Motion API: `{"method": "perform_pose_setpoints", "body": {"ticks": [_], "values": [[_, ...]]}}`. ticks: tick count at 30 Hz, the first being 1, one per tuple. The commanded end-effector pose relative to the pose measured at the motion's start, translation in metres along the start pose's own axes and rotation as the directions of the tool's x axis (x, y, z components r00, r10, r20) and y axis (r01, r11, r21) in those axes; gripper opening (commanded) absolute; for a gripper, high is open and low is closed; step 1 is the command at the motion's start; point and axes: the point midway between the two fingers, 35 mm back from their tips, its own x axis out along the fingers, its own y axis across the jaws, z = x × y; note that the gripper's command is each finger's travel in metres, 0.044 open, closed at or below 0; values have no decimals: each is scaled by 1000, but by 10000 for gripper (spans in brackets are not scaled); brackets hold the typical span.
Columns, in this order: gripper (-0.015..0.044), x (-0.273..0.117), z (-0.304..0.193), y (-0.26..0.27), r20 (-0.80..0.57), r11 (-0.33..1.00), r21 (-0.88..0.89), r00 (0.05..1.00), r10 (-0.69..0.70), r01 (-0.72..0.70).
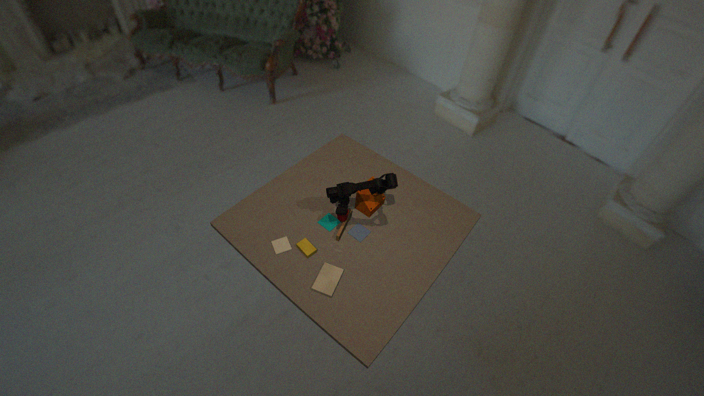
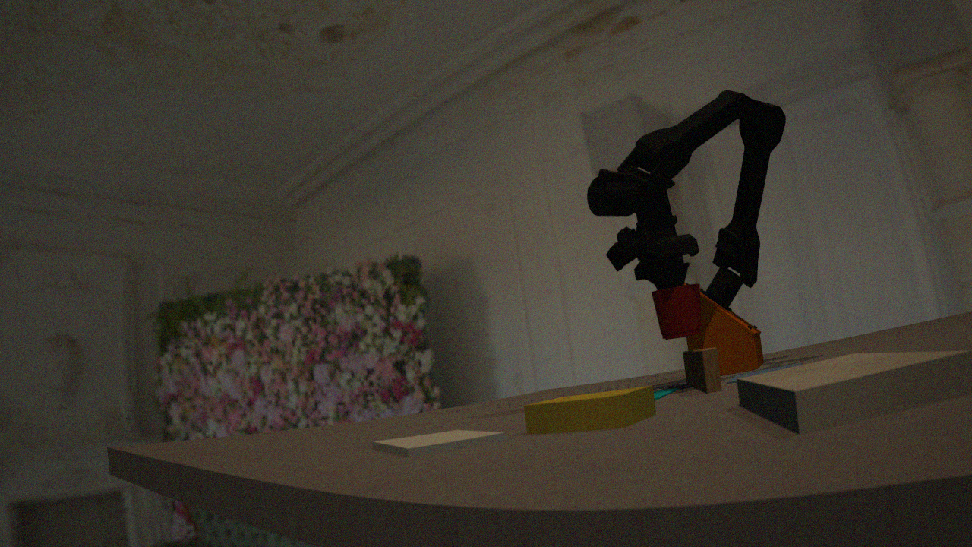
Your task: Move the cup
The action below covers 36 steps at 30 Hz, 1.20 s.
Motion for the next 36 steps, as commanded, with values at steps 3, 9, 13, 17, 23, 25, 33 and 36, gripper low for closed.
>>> {"method": "perform_pose_setpoints", "body": {"ticks": [3, 9, 13, 17, 23, 25, 33, 36], "values": [[0, -2, 13, -1, 10, 1000, -9, 1000, 1, -1], [0, -3, 25, -2, 10, 1000, -10, 1000, 1, -1], [0, -4, 33, -3, 11, 1000, -10, 1000, 1, -1], [0, -4, 40, -4, 11, 1000, -10, 1000, 1, -1], [0, -5, 52, -6, 12, 1000, -10, 1000, 1, -1], [0, -6, 56, -7, 12, 1000, -10, 1000, 1, -1], [0, -7, 72, -9, 13, 1000, -11, 1000, 1, -1], [0, -8, 78, -10, 14, 1000, -11, 1000, 1, -1]]}}
